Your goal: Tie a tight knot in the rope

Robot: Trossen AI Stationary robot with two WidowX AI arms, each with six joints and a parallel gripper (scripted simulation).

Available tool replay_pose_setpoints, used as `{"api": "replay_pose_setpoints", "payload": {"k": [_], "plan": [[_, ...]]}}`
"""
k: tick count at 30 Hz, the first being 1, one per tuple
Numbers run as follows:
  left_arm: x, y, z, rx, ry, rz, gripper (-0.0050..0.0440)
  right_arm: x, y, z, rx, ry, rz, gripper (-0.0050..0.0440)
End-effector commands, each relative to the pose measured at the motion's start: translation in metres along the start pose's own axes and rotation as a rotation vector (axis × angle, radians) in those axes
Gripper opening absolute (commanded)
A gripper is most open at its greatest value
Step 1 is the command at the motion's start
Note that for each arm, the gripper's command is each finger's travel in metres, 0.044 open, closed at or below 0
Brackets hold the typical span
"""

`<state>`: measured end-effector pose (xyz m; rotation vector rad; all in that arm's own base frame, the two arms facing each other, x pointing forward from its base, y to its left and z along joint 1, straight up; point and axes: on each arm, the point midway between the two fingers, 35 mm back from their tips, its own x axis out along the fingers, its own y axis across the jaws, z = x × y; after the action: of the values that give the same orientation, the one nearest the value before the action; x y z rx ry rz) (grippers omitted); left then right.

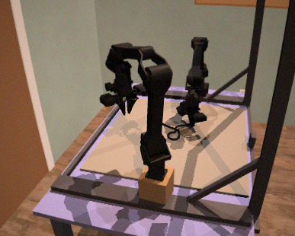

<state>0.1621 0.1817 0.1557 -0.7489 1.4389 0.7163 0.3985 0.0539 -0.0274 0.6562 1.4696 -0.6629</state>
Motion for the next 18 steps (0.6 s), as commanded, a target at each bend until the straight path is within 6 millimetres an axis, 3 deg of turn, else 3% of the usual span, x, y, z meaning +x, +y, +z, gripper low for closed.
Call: {"api": "replay_pose_setpoints", "payload": {"k": [1, 5, 9, 14, 16, 18], "plan": [[-0.005, 0.0, 0.0, 0.004, -0.018, -0.003, 0.0085, -0.011, 0.004, 0.0, 0.0, -0.015, 0.028, 0.002], [-0.005, 0.0, 0.0, 0.004, -0.018, -0.003, 0.0085, -0.011, 0.006, 0.001, -0.063, -0.016, 0.028, 0.002], [-0.005, 0.0, 0.0, 0.004, -0.018, -0.003, 0.0085, -0.012, 0.012, 0.006, -0.321, -0.02, 0.026, 0.002], [-0.005, 0.0, 0.0, 0.004, -0.018, -0.003, 0.0085, -0.012, 0.018, 0.011, -0.557, -0.024, 0.024, 0.002], [-0.005, 0.0, 0.0, 0.004, -0.018, -0.003, 0.0085, -0.012, 0.018, 0.011, -0.557, -0.024, 0.024, 0.002], [-0.005, 0.0, 0.0, 0.004, -0.018, -0.003, 0.0085, -0.012, 0.02, 0.013, -0.711, -0.026, 0.022, 0.002]]}}
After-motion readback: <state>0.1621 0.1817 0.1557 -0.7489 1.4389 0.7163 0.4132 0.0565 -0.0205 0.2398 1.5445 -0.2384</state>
